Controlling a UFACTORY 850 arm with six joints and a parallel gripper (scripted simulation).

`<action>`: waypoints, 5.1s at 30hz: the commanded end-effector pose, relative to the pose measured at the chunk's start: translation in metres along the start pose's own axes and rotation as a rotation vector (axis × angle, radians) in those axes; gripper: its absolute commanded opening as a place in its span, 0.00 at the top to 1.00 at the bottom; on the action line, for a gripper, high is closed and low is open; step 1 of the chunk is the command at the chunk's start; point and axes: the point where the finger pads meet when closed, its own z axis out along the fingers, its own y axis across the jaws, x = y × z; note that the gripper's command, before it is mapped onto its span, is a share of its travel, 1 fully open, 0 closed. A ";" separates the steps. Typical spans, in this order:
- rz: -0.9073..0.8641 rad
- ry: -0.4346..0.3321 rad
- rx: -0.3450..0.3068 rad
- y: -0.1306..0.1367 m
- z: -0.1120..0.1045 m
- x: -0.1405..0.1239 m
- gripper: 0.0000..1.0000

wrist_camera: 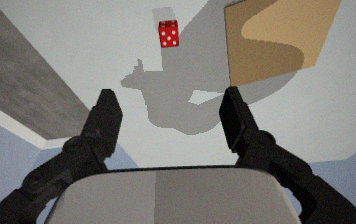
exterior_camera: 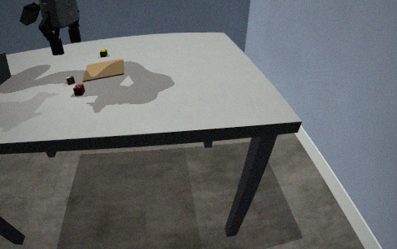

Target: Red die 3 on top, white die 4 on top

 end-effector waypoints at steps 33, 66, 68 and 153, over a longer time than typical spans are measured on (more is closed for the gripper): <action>1.102 -0.001 0.001 0.000 0.016 -0.003 0.00; 2.084 -0.001 0.001 0.000 0.032 -0.005 0.00; 2.163 -0.002 0.001 0.000 0.033 -0.005 0.00; 3.066 -0.004 0.001 0.000 0.048 -0.006 0.58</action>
